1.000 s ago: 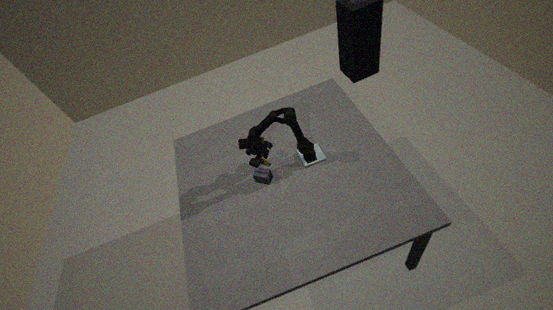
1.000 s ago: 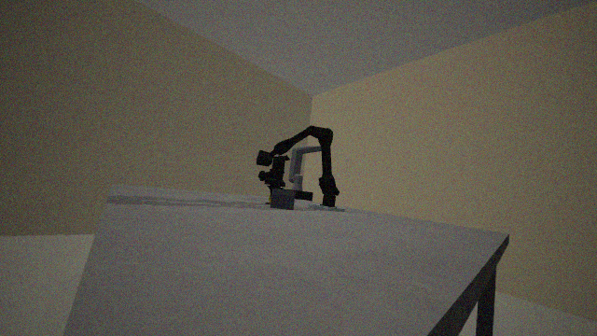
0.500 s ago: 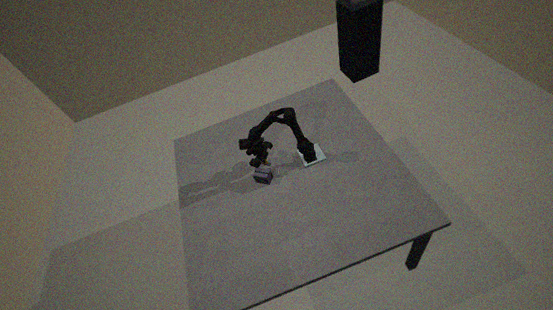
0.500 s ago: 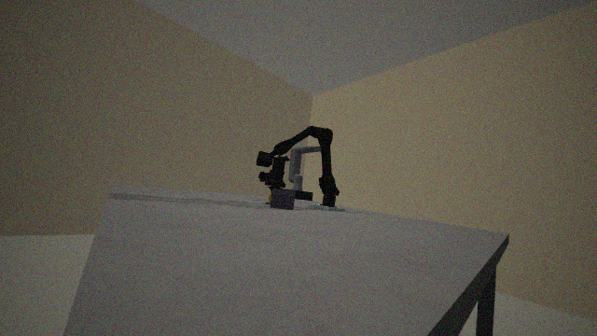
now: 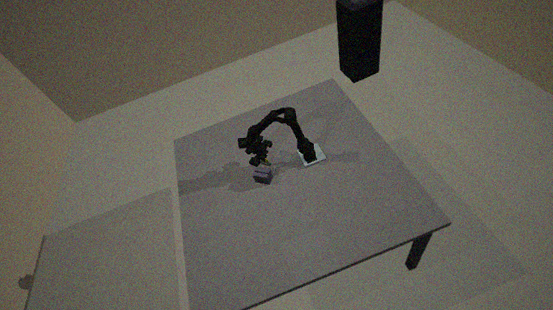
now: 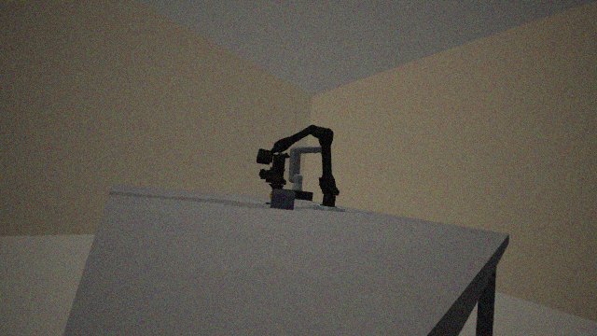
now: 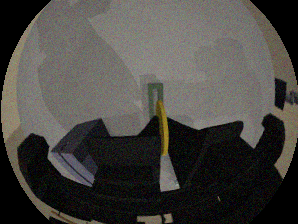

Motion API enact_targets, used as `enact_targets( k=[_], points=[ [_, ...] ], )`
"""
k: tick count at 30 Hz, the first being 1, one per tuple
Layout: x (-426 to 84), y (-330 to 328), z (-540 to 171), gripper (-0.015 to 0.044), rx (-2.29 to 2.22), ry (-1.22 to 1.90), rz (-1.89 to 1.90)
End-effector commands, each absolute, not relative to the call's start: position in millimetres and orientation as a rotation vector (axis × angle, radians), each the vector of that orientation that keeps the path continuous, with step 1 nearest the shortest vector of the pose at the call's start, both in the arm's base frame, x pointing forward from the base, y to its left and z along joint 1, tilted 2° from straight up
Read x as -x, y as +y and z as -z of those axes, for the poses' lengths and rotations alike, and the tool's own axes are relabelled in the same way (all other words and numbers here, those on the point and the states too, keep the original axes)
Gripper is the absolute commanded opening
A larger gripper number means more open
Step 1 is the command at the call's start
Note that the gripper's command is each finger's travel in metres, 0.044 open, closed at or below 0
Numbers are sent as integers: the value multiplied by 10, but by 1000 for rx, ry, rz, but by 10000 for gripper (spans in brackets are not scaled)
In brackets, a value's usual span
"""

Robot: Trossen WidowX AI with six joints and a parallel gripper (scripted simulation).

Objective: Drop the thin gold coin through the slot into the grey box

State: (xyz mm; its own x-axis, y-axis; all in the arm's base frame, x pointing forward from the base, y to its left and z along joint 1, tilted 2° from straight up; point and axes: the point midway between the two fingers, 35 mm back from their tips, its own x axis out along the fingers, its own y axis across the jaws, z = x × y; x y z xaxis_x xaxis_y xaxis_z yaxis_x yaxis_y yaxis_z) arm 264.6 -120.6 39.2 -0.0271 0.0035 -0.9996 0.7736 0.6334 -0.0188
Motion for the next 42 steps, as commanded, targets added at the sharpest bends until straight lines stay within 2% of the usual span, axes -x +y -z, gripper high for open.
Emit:
enact_targets(
  k=[1,26,42],
  points=[
    [-2687,-1226,-537,0,-682,1468,699],
    [-2672,-1201,-1169,0,-682,1469,699],
    [-2738,-1120,-1211,0,-551,1509,565]
  ],
)
